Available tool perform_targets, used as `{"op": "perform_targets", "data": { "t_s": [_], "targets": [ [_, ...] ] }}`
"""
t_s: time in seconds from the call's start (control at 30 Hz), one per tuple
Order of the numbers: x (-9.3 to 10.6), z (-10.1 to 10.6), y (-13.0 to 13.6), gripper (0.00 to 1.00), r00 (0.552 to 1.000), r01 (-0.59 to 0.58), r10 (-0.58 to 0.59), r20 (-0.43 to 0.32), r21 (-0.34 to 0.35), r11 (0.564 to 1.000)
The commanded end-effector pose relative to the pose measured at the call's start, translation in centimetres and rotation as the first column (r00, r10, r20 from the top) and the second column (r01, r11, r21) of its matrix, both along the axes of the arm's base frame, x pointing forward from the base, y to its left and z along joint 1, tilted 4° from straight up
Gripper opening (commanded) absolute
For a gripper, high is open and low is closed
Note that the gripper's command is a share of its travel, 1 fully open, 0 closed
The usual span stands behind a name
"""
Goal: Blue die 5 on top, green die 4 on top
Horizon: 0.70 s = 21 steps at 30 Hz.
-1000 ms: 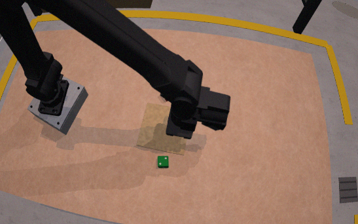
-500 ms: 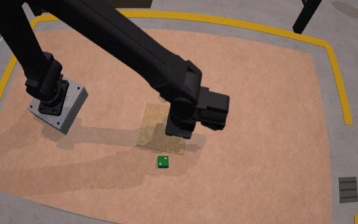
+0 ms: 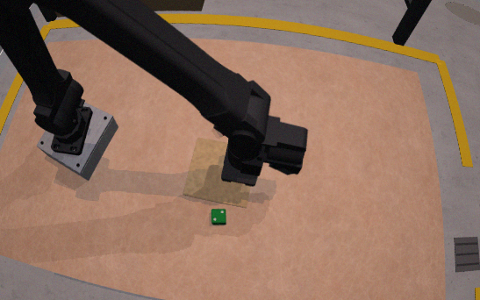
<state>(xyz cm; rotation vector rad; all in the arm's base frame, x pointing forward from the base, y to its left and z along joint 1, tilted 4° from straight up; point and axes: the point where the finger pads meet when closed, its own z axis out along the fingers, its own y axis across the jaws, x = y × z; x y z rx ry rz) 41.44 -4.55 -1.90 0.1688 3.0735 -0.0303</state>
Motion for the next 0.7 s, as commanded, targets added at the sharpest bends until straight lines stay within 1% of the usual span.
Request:
{"op": "perform_targets", "data": {
  "t_s": [0.0,0.43,0.67],
  "targets": [
    [0.81,0.6,-0.66,0.26,0.999,0.002,-0.001,0.037,-0.003,1.0],
    [0.83,0.61,-0.66,0.26,0.999,0.002,-0.002,0.038,-0.003,1.0],
    [1.28,0.69,-0.73,0.26,0.999,0.002,-0.002,0.042,-0.003,1.0]
  ]
}}
